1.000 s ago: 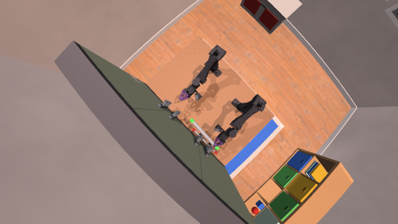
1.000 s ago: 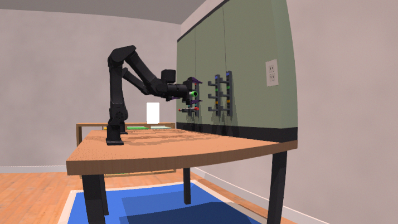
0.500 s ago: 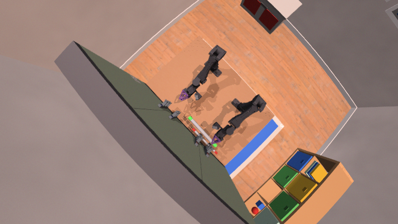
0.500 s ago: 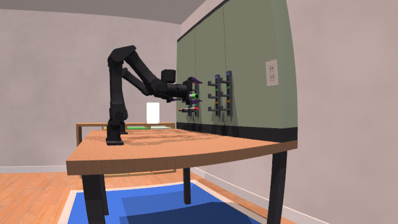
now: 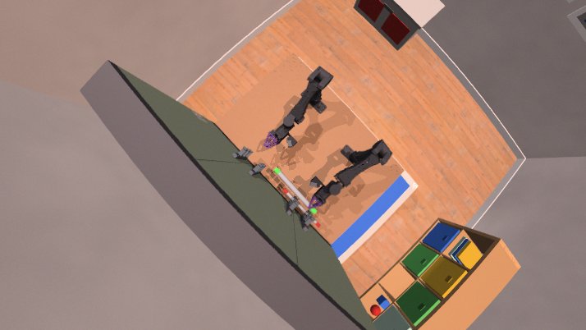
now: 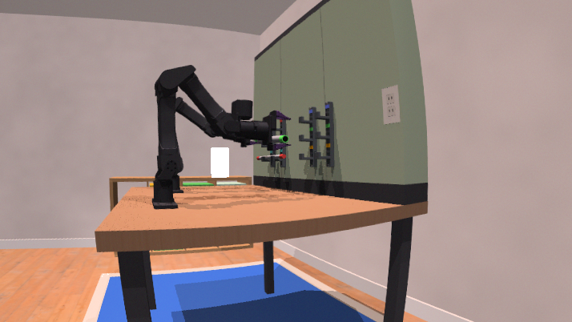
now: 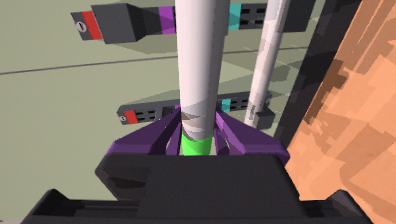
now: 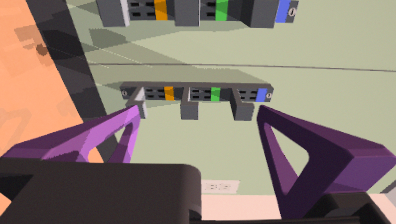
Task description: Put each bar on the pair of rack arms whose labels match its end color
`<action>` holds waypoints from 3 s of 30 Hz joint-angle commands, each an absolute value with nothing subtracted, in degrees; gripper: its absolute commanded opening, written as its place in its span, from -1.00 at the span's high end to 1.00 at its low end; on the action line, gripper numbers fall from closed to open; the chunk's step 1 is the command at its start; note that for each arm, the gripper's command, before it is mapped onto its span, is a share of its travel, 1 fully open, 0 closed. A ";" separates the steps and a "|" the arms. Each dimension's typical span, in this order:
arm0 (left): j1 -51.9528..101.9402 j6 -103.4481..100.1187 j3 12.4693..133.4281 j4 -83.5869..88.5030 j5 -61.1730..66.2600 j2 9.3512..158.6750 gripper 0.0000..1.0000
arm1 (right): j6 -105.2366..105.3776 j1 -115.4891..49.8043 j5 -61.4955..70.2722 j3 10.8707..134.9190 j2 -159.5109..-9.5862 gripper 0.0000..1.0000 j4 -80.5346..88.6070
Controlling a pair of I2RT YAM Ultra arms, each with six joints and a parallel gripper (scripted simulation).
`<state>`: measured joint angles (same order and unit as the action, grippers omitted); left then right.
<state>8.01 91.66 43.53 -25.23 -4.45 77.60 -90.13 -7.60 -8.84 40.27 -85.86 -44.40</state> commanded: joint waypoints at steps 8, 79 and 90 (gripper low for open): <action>12.56 89.77 46.40 -28.59 -9.06 74.73 1.00 | -90.00 -7.98 -9.21 40.30 -86.14 -1.00 -45.83; 26.10 89.85 50.76 -31.71 -22.64 82.41 1.00 | -90.00 -7.98 -9.21 40.30 -86.14 -1.00 -45.83; 26.05 89.87 50.48 -31.92 -22.59 82.36 1.00 | -90.00 -7.98 -9.21 40.30 -86.14 -1.00 -45.83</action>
